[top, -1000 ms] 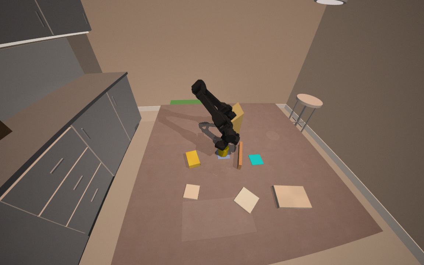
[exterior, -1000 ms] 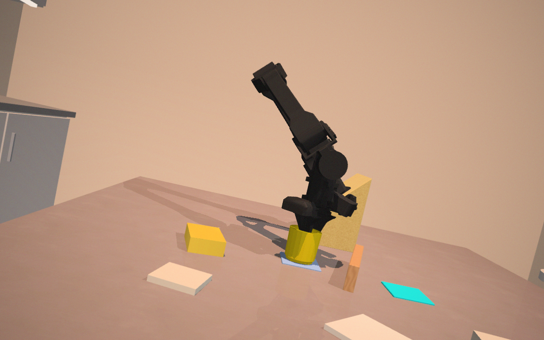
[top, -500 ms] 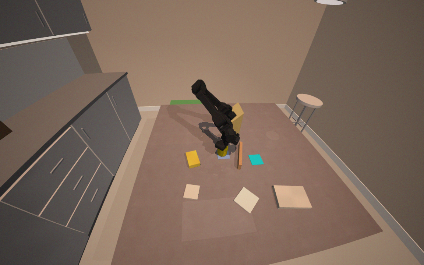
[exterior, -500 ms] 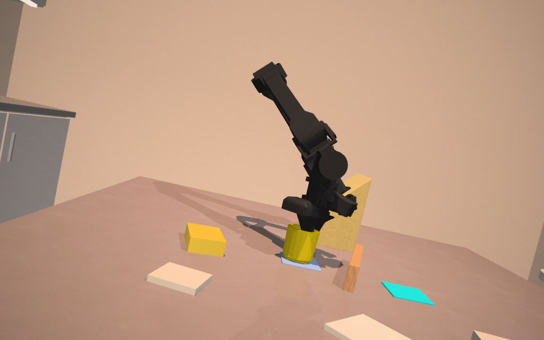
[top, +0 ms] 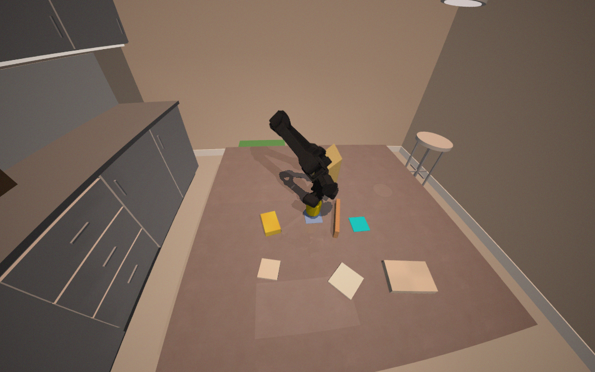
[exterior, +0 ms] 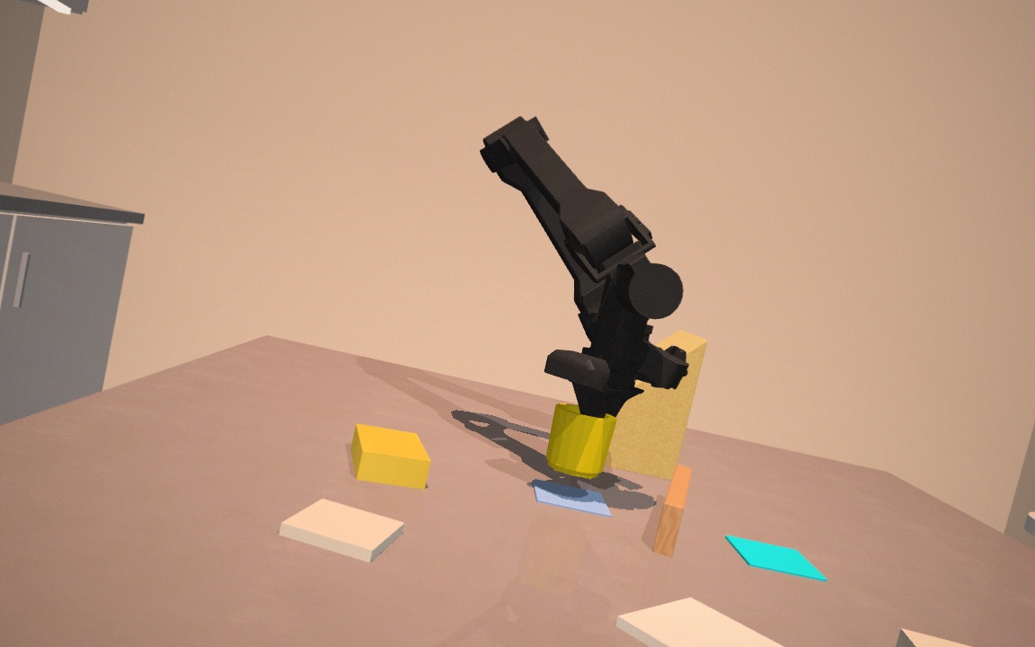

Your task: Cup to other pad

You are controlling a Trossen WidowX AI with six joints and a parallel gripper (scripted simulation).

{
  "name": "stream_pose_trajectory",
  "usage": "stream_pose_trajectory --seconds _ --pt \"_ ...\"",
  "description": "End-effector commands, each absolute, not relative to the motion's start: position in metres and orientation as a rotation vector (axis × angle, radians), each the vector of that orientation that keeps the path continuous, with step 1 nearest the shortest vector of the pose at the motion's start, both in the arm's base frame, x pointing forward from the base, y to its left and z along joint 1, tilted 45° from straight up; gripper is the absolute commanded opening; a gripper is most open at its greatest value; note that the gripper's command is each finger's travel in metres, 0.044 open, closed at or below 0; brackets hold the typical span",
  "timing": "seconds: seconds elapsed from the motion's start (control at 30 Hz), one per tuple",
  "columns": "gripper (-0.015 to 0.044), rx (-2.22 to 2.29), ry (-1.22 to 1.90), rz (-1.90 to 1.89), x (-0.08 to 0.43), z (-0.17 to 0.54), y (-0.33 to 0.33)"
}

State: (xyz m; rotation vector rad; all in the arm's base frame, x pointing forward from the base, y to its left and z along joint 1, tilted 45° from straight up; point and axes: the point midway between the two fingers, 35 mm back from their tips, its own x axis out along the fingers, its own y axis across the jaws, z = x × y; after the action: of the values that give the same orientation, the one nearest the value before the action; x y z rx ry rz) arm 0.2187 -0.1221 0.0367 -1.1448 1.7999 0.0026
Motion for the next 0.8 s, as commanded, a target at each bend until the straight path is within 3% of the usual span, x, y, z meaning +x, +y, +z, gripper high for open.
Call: stream_pose_trajectory --seconds 0.0,0.77 --pt "0.0 -1.139 1.793 0.001 0.222 0.045 -0.114" --pt "0.0 -1.152 1.8 0.0 0.223 0.068 -0.09"
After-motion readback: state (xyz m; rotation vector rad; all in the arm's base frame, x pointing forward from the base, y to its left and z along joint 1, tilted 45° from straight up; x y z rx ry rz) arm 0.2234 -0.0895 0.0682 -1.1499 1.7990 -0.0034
